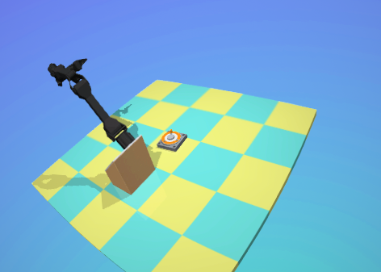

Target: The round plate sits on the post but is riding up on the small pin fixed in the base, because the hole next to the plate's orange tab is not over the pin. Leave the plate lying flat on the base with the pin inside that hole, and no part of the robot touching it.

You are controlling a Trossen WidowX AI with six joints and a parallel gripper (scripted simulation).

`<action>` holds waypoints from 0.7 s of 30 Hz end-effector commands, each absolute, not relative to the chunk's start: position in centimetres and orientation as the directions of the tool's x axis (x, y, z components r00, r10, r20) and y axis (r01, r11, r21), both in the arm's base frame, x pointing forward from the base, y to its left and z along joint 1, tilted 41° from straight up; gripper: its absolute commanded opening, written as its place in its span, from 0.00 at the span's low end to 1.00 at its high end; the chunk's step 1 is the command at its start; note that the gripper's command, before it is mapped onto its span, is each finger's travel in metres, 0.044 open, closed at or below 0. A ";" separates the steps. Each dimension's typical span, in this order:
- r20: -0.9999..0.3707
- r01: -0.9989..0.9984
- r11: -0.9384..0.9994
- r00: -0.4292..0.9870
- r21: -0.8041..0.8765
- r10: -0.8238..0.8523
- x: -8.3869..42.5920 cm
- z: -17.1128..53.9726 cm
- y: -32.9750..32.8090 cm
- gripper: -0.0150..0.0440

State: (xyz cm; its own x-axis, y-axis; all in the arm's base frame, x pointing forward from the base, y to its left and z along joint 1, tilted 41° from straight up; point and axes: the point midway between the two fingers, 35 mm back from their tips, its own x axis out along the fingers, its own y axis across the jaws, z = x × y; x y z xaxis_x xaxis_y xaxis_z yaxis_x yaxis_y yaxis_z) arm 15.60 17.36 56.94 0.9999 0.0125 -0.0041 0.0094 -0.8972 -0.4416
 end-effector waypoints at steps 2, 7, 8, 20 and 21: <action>-0.012 0.020 -0.887 1.000 -0.462 0.029 16.2 56.1 18.8 0.84; -0.096 0.027 -0.825 0.991 -0.564 0.097 20.3 50.9 24.7 0.62; -0.114 0.020 -0.815 0.988 -0.580 0.105 21.0 49.9 25.4 0.58; -0.440 -0.283 -0.614 0.890 -0.737 0.118 31.3 34.9 29.1 0.25; -0.467 -0.320 -0.588 0.877 -0.743 0.113 32.1 33.6 28.9 0.25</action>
State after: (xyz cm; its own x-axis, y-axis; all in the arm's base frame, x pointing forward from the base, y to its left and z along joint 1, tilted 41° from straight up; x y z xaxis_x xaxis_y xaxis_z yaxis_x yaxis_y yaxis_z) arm 29.12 29.26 38.55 0.9233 0.1321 -0.3608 -0.1850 -0.6702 -0.7188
